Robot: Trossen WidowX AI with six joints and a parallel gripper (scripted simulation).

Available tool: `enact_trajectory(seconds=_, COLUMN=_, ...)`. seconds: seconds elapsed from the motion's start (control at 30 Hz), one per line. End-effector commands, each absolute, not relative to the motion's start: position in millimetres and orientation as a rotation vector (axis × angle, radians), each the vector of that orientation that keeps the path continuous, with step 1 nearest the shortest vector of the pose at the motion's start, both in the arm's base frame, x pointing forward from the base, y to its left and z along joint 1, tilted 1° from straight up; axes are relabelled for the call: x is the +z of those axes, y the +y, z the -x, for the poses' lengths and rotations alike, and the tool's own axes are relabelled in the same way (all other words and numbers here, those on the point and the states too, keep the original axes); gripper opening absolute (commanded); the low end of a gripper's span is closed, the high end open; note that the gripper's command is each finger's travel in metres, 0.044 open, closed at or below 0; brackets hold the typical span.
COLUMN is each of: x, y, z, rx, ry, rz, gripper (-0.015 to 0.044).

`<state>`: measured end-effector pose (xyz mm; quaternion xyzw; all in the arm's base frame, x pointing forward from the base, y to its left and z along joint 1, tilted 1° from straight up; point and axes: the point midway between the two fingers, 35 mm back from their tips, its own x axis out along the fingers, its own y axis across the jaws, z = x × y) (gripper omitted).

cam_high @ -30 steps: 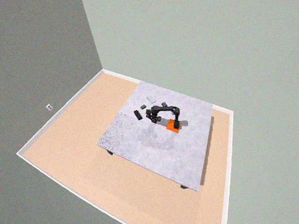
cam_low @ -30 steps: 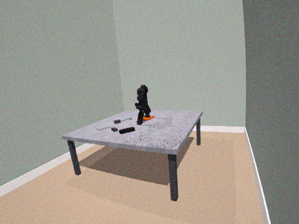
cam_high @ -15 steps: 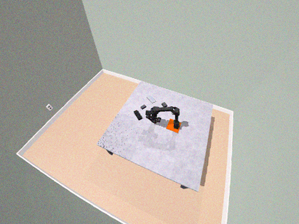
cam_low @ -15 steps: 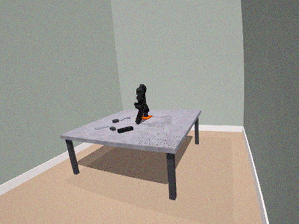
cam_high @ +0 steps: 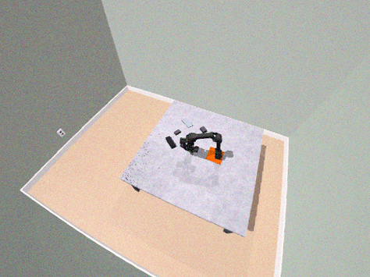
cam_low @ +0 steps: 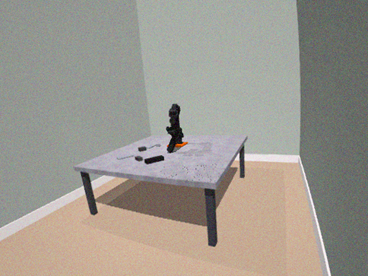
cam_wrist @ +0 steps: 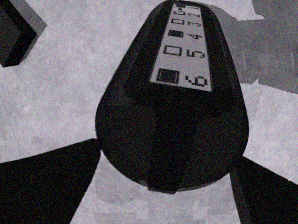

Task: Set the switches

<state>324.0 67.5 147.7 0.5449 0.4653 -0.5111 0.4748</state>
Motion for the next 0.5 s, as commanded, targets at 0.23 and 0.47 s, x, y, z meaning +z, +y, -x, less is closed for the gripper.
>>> enact_trajectory(seconds=0.23, x=135.5, y=73.9, z=-323.1, rx=-1.278, ry=1.15, rz=-1.323, gripper=0.0336)
enact_trajectory(seconds=0.47, x=132.4, y=78.5, z=-323.7, rx=-1.278, ry=1.15, rz=-1.323, gripper=0.0336)
